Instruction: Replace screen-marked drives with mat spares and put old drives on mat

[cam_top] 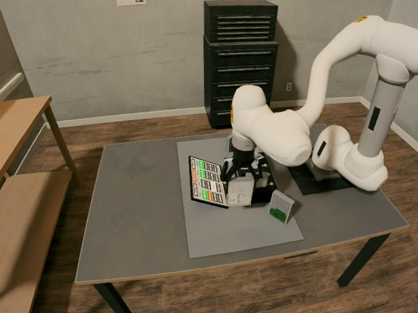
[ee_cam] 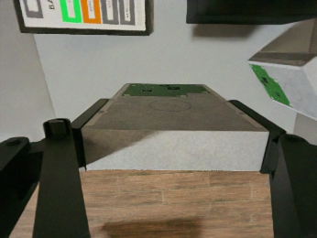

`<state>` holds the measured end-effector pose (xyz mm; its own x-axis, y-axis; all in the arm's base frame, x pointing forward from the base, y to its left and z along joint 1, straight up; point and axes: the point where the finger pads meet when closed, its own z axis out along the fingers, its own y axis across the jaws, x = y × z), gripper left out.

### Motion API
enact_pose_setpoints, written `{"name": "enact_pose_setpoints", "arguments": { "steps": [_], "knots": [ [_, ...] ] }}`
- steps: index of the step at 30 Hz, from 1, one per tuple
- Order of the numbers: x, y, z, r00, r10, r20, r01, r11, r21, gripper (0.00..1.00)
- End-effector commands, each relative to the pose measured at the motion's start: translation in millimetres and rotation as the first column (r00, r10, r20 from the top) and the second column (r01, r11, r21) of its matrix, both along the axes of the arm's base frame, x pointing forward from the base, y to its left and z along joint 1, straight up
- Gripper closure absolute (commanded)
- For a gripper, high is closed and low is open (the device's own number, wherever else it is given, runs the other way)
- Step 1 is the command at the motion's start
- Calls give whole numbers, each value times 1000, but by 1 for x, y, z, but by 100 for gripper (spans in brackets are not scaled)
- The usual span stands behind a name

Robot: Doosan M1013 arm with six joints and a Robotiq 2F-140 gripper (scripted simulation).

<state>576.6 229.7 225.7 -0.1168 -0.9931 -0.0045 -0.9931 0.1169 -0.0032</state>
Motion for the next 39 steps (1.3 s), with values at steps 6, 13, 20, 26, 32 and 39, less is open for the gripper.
{"name": "enact_pose_setpoints", "arguments": {
  "steps": [6,13,20,26,32,39],
  "knots": [
    [0,0,-17,1000,0,1,0,1000,1,90],
    [1,0,-40,1000,0,1,0,1000,1,90],
    [1,1,-56,1000,0,1,0,1000,1,90],
    [1,1,-73,1000,0,1,0,1000,1,90],
    [1,1,-86,1000,0,1,0,1000,1,90],
    [1,1,-95,1000,0,1,0,1000,1,90]
  ]
}}
